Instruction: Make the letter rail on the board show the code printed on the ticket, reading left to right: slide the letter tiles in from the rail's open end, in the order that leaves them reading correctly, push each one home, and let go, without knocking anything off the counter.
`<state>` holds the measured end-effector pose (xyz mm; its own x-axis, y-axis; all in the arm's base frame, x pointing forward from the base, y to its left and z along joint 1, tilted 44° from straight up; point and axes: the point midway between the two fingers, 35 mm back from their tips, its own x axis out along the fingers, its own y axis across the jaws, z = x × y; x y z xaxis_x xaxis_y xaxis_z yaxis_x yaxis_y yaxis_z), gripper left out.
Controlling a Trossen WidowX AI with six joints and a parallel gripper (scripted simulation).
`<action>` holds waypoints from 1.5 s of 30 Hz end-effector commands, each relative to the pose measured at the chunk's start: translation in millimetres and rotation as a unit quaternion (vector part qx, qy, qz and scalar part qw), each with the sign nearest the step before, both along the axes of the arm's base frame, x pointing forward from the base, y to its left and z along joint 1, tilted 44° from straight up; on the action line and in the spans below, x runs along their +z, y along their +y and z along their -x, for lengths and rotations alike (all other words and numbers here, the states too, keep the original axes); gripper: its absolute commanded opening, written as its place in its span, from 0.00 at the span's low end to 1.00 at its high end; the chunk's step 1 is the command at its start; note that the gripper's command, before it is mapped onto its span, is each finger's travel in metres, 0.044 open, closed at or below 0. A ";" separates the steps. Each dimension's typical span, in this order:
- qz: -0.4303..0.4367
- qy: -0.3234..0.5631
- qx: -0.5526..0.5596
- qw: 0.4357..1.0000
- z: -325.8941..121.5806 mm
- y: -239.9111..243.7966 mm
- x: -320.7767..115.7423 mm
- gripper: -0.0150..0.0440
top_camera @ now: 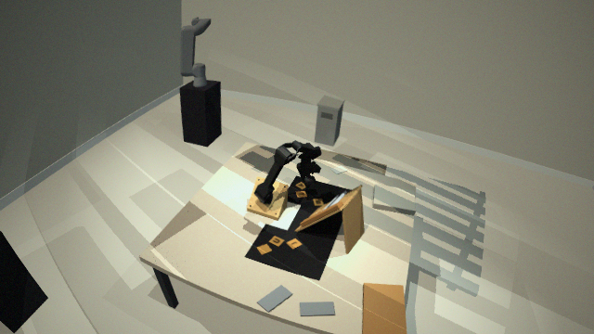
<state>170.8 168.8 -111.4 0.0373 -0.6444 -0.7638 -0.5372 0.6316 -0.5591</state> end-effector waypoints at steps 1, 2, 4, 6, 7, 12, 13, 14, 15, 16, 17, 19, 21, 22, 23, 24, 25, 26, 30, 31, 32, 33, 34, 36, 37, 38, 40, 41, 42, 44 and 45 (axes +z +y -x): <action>0.021 -0.001 -0.053 0.998 20.1 -17.7 -25.2 0.83; 0.021 -0.001 -0.053 0.998 20.1 -17.7 -25.2 0.83; 0.021 -0.001 -0.053 0.998 20.1 -17.7 -25.2 0.83; 0.021 -0.001 -0.053 0.998 20.1 -17.7 -25.2 0.83; 0.021 -0.001 -0.053 0.998 20.1 -16.5 -26.3 0.83; 0.020 -0.001 -0.053 0.998 20.3 -17.0 -32.6 0.83; 0.021 -0.001 -0.053 0.998 20.3 -20.0 -36.1 0.83; 0.021 -0.001 -0.053 0.998 20.4 -24.4 -40.9 0.83; 0.021 -0.002 -0.053 0.998 20.6 -28.7 -45.3 0.83; 0.021 -0.002 -0.053 0.998 20.8 -32.7 -49.5 0.83; 0.021 -0.002 -0.053 0.998 21.1 -35.5 -52.2 0.83; 0.021 -0.002 -0.053 0.998 21.7 -36.5 -53.1 0.83; 0.021 -0.002 -0.053 0.998 22.1 -36.6 -53.0 0.83; 0.021 -0.002 -0.053 0.998 22.2 -36.6 -53.0 0.83; 0.021 -0.002 -0.053 0.998 22.2 -36.6 -53.0 0.83; 0.021 -0.002 -0.053 0.998 22.2 -36.6 -53.0 0.83; 0.021 -0.002 -0.053 0.998 22.2 -36.6 -53.0 0.83; 0.021 -0.002 -0.053 0.998 22.2 -36.6 -53.0 0.83; 0.021 -0.002 -0.053 0.998 22.2 -36.6 -53.0 0.83; 0.021 -0.002 -0.053 0.998 22.3 -36.6 -53.0 0.83; 0.021 -0.002 -0.053 0.998 22.3 -36.6 -53.0 0.83; 0.021 -0.002 -0.053 0.998 22.3 -36.8 -53.2 0.83; 0.021 -0.002 -0.053 0.998 22.3 -37.1 -53.6 0.83; 0.021 -0.002 -0.053 0.998 22.3 -38.3 -54.9 0.83; 0.021 -0.002 -0.053 0.998 22.3 -39.2 -55.9 0.83; 0.021 -0.002 -0.053 0.998 22.3 -40.2 -57.0 0.83; 0.021 -0.002 -0.053 0.998 22.4 -42.5 -59.4 0.83; 0.021 -0.002 -0.053 0.998 22.4 -43.6 -60.6 0.83; 0.021 -0.002 -0.053 0.998 22.5 -44.8 -61.8 0.83; 0.021 -0.002 -0.053 0.998 22.6 -47.1 -64.2 0.83; 0.021 -0.002 -0.053 0.998 22.7 -48.2 -65.4 0.83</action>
